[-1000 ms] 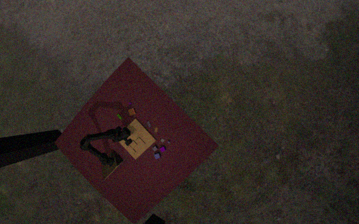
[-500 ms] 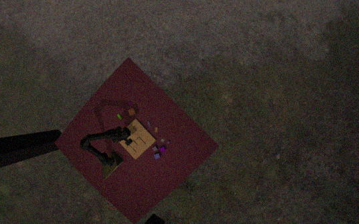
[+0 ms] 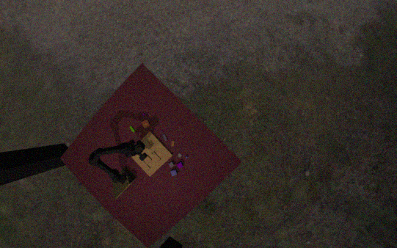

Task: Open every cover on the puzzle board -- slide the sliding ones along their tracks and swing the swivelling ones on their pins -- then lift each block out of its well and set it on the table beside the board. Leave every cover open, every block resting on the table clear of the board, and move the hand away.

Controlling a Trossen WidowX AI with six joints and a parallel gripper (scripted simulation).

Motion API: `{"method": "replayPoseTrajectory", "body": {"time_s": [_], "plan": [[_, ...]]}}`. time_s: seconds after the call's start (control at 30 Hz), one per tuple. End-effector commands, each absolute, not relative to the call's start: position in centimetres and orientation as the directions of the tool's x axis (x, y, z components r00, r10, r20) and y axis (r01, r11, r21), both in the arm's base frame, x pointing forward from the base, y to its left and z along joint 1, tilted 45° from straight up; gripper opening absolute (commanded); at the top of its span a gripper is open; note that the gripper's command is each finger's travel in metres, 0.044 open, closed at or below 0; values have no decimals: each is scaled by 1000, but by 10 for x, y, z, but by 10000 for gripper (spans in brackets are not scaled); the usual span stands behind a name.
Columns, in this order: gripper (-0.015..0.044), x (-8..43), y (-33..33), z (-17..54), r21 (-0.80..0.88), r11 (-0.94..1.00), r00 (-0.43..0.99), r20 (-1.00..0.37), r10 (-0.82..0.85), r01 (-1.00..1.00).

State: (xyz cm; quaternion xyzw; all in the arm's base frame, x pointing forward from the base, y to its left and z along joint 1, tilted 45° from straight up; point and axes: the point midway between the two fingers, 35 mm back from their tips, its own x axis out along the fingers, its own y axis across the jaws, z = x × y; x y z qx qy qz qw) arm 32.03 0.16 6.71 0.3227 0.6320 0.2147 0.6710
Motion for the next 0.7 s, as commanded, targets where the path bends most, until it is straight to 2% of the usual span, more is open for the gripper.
{"method": "replayPoseTrajectory", "body": {"time_s": [0.0, 0.67], "plan": [[0, 320, 5, 64, 707, 696, 107, -707, 699, 126], [0, 323, 19, 50, 708, 695, 107, -706, 700, 126]]}}
